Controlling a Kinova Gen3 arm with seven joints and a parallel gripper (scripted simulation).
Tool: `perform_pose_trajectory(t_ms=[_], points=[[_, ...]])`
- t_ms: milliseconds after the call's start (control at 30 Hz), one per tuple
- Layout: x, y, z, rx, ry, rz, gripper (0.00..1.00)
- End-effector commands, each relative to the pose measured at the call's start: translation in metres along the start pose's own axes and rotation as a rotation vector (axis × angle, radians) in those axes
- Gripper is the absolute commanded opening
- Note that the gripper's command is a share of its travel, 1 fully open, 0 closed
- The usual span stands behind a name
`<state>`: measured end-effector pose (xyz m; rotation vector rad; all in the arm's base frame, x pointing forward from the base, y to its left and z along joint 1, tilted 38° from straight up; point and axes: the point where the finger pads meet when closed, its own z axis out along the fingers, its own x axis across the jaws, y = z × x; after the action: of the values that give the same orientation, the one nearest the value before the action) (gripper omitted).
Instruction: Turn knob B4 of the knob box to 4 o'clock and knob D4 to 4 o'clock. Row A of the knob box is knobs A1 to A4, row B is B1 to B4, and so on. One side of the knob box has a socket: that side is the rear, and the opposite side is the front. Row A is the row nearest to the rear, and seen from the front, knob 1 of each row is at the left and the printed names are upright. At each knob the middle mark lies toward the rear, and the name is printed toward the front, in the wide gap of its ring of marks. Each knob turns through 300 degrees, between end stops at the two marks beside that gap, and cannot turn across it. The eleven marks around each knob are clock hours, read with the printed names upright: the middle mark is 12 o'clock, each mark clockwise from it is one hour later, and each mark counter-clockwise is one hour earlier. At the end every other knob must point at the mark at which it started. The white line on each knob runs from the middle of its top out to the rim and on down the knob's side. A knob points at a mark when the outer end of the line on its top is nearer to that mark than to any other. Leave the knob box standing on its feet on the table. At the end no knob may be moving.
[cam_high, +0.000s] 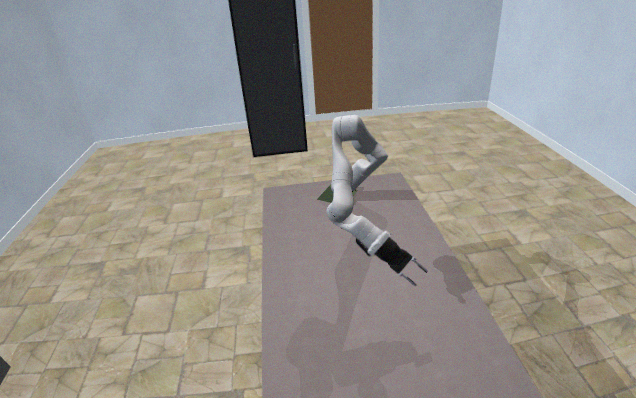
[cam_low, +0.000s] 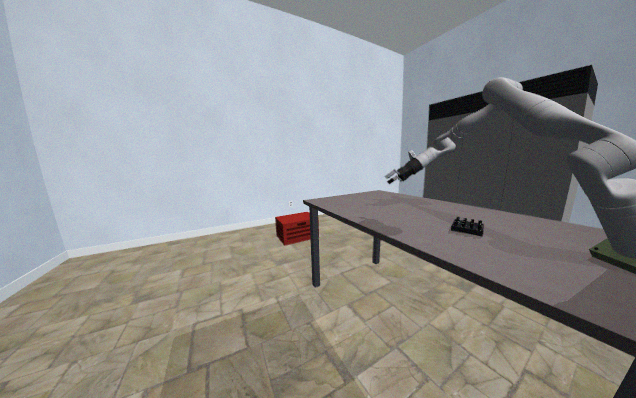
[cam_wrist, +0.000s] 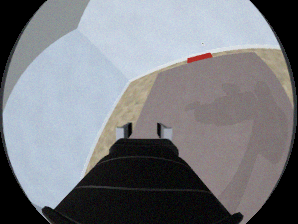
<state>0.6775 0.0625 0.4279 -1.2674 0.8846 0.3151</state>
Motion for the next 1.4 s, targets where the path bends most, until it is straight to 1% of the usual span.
perform_pose_trajectory(t_ms=[0,167,233,267,367,467,733,800,967,1133,1267,1367], points=[[-0.02,0.027,-0.011,-0.052,0.085,-0.04,1.0],[-0.022,0.101,-0.024,-0.179,0.212,-0.082,1.0],[-0.022,0.101,-0.024,-0.179,0.212,-0.082,1.0],[-0.022,0.117,-0.028,-0.204,0.237,-0.089,1.0],[-0.021,0.163,-0.043,-0.28,0.31,-0.108,1.0],[-0.022,0.204,-0.058,-0.346,0.372,-0.122,1.0],[-0.026,0.306,-0.106,-0.511,0.517,-0.141,1.0],[-0.026,0.306,-0.106,-0.511,0.517,-0.141,1.0],[-0.033,0.357,-0.133,-0.591,0.583,-0.143,1.0],[-0.039,0.391,-0.151,-0.647,0.625,-0.14,1.0],[-0.043,0.408,-0.16,-0.673,0.644,-0.138,1.0],[-0.044,0.411,-0.162,-0.678,0.647,-0.138,1.0]])
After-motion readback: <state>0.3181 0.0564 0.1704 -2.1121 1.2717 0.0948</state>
